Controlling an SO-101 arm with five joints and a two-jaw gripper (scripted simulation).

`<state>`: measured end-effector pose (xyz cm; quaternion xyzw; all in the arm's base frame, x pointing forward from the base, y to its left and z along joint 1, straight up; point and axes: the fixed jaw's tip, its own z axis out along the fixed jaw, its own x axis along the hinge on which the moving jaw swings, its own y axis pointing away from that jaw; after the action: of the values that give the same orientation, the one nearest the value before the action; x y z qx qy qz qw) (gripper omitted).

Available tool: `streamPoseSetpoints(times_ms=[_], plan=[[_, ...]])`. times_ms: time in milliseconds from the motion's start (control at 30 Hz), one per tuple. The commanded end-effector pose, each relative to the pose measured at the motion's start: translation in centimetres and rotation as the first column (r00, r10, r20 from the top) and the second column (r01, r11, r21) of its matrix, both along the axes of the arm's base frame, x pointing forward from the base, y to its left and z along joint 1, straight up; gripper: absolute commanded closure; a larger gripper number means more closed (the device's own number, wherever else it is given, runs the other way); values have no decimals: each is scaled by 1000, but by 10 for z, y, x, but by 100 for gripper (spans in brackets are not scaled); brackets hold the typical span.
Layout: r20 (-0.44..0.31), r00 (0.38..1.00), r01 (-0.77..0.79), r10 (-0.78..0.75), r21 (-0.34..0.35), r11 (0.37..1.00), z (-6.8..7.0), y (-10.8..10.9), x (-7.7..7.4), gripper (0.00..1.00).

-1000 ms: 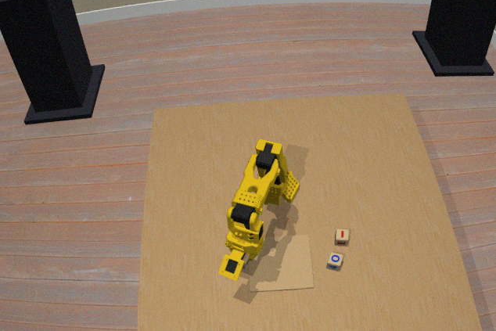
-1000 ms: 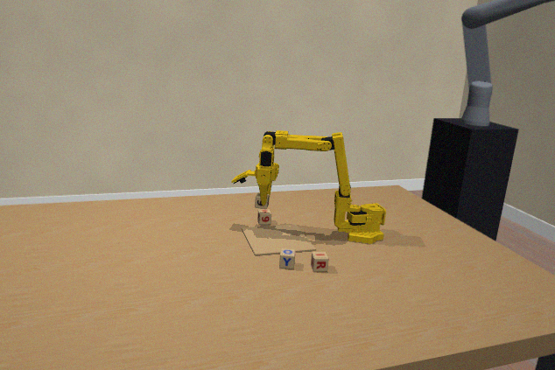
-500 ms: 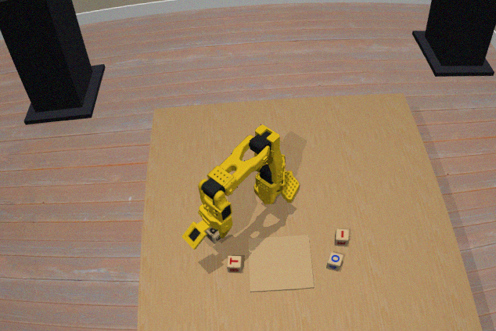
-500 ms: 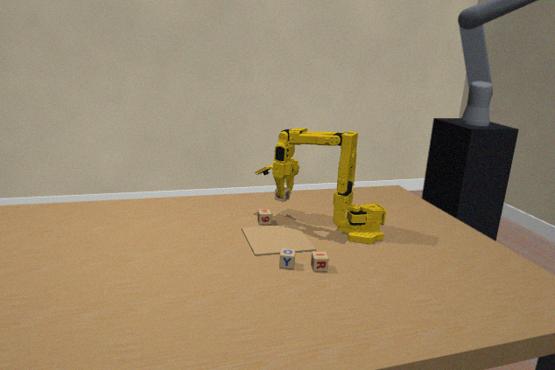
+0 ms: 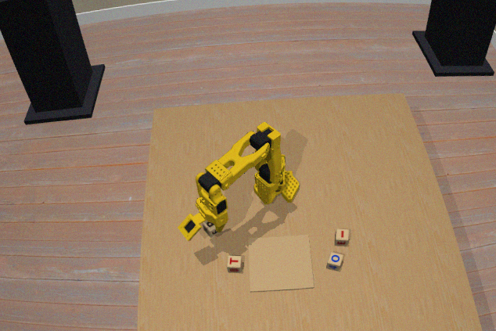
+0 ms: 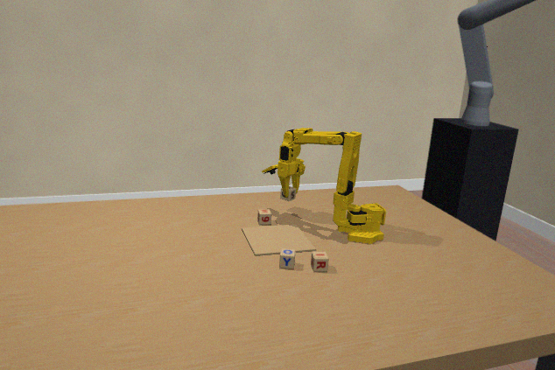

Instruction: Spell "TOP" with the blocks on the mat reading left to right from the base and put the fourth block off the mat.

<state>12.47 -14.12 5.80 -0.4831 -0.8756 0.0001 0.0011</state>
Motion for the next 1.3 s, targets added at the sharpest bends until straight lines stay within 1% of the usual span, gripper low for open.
streamPoseSetpoints(times_ms=[0, 1000, 1267], plan=[[66, 998, 14, -9, -79, 997, 15, -9, 6, 100], [66, 997, 35, -31, -76, 996, 13, -11, 4, 100], [66, 997, 35, -31, -76, 996, 8, -11, 5, 100]])
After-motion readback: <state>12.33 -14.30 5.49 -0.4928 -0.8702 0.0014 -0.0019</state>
